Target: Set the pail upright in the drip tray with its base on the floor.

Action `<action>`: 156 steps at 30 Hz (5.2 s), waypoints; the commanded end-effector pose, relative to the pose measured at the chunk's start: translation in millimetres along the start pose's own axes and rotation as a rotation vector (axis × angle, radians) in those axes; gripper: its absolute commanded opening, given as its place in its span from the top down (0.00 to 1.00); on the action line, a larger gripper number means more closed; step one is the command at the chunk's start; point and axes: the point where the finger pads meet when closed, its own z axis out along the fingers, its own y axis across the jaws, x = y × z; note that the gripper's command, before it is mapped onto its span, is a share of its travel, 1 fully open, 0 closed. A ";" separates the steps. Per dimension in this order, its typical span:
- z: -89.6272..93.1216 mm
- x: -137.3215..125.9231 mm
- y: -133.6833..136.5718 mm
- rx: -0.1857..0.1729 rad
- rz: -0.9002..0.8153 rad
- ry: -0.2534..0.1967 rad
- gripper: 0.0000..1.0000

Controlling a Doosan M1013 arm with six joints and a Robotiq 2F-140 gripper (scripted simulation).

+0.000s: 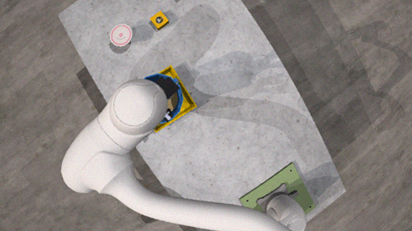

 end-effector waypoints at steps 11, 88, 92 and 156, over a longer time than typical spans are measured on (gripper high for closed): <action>1.9 -0.1 -0.2 0.002 0.000 0.000 0.90; 73.7 -0.1 -0.3 0.002 0.000 0.000 0.90; 76.8 -0.1 -0.3 0.002 0.000 0.000 0.90; 84.4 -0.1 -0.3 0.002 0.000 0.000 0.90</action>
